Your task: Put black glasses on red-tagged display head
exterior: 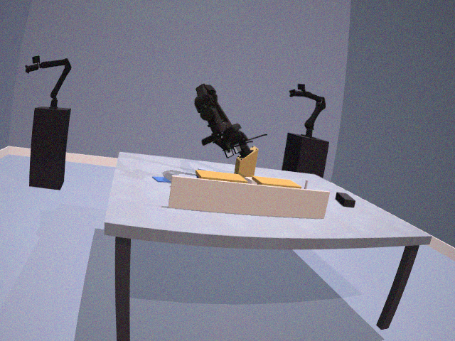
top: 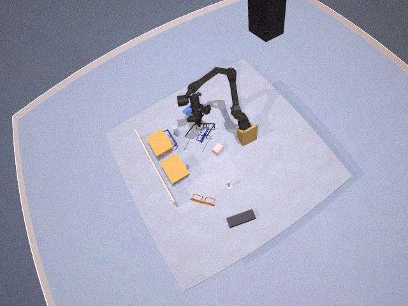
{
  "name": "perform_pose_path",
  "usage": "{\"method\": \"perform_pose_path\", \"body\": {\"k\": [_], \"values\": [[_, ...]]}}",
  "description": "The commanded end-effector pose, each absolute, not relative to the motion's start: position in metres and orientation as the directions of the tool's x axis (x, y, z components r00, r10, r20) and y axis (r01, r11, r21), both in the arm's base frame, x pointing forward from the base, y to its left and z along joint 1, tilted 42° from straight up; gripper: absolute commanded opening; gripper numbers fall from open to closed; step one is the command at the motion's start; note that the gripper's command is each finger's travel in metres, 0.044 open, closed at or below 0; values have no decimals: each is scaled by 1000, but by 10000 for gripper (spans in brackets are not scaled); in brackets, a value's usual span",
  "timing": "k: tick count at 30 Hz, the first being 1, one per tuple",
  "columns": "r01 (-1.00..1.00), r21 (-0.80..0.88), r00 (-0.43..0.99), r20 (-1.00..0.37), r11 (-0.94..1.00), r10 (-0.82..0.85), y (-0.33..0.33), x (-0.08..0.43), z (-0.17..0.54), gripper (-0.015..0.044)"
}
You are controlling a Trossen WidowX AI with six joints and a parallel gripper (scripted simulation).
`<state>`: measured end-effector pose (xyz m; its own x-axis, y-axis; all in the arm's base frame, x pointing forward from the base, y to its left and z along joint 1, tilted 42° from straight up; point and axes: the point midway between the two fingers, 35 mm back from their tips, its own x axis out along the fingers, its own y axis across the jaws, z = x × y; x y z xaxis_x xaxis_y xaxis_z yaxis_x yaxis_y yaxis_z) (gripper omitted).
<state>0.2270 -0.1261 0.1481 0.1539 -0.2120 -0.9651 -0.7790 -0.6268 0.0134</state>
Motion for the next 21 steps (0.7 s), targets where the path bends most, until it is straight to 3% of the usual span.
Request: {"method": "perform_pose_path", "body": {"k": [1, 21], "values": [[-783, -45, 218, -954, -621, -206, -128, 213, 162, 0], [-775, -221, 444, -858, -592, -260, -126, 158, 202, 0]]}}
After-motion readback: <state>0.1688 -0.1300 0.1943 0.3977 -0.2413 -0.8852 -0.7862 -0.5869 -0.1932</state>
